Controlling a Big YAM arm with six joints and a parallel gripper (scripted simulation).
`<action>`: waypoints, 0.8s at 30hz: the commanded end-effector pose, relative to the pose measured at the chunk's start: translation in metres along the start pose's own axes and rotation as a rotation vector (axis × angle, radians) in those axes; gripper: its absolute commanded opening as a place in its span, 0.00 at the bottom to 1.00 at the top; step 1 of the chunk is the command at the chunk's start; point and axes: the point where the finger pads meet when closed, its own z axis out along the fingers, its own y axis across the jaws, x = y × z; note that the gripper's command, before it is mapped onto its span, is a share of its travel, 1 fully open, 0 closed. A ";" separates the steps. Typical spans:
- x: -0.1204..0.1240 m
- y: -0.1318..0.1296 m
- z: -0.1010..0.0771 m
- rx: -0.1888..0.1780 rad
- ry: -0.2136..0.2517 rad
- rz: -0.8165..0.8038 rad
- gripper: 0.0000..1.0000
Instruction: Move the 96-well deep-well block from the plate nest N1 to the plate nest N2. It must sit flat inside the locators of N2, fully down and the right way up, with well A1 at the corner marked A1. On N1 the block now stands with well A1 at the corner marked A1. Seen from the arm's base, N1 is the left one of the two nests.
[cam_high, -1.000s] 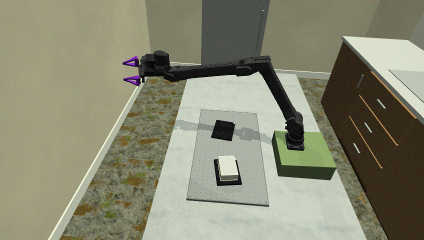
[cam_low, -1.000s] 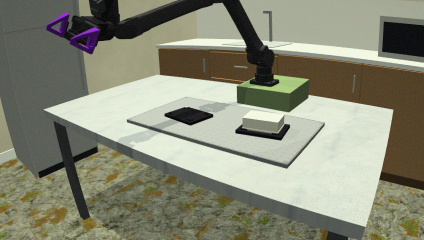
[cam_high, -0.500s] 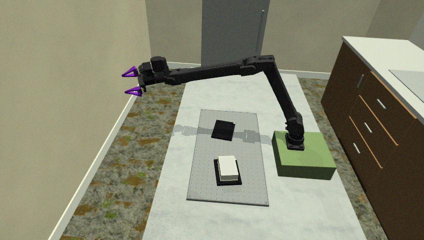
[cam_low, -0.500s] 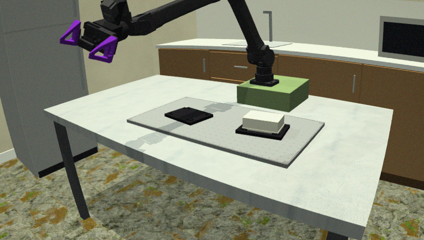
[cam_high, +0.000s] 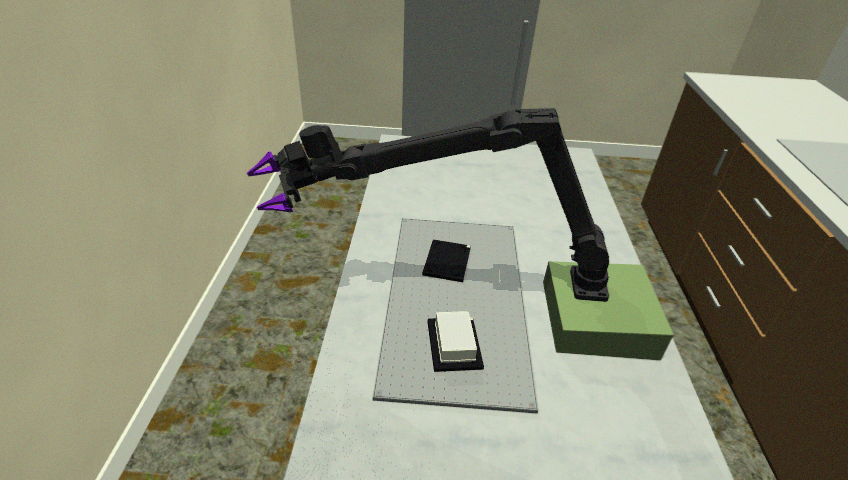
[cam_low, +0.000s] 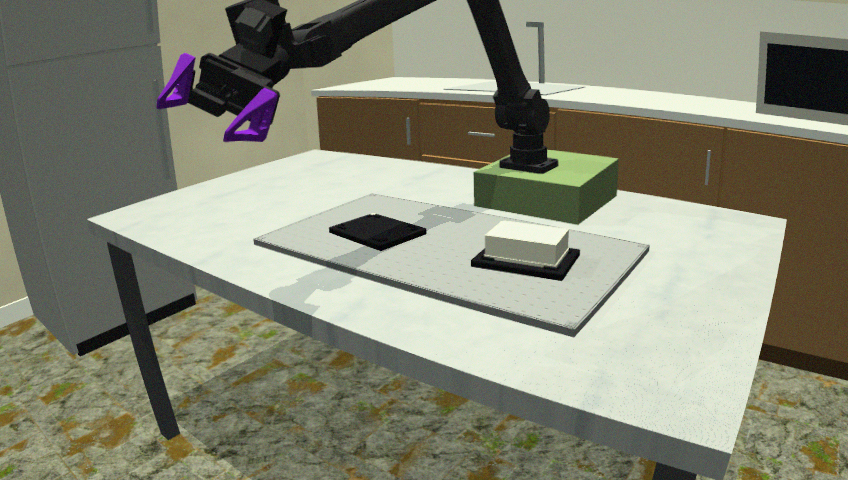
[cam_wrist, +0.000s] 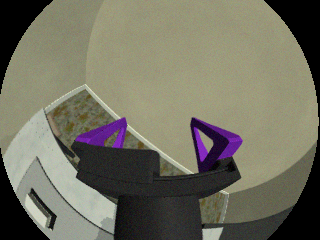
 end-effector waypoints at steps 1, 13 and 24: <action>-0.066 -0.021 -0.018 0.016 -0.034 -0.068 1.00; -0.065 0.032 -0.020 -0.064 0.058 -0.105 1.00; -0.056 0.075 -0.027 -0.139 0.138 -0.138 1.00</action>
